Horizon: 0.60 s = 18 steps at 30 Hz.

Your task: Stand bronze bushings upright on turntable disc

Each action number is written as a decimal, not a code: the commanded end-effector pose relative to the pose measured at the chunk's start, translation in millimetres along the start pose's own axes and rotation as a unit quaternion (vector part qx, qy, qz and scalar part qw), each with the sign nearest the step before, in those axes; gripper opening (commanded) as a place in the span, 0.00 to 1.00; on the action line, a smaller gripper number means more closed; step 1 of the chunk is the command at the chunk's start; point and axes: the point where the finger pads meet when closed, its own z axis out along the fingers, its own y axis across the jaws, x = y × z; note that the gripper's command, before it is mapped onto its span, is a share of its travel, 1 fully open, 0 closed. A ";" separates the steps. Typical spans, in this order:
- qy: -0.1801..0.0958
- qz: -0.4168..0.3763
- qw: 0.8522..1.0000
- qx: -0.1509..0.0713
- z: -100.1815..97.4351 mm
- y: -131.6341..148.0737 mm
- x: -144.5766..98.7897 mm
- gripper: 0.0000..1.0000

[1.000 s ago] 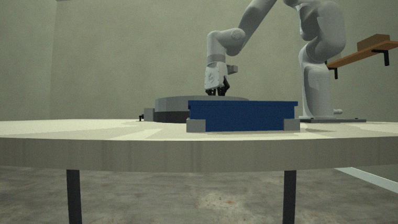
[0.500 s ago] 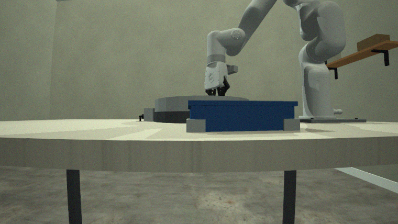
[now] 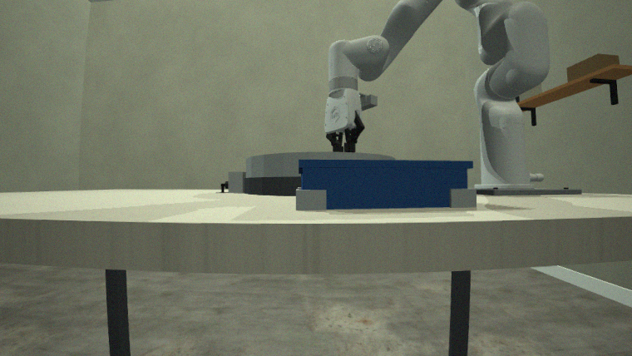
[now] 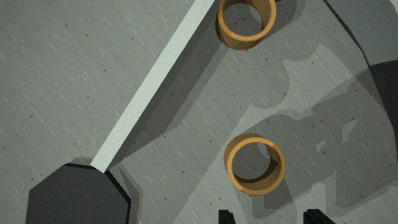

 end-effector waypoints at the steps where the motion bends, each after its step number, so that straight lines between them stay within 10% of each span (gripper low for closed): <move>1: -0.001 0.000 1.000 0.001 -14.0 -0.4 -0.8 0.42; 18: -0.001 0.000 1.000 0.001 -36.6 -0.3 -0.9 0.42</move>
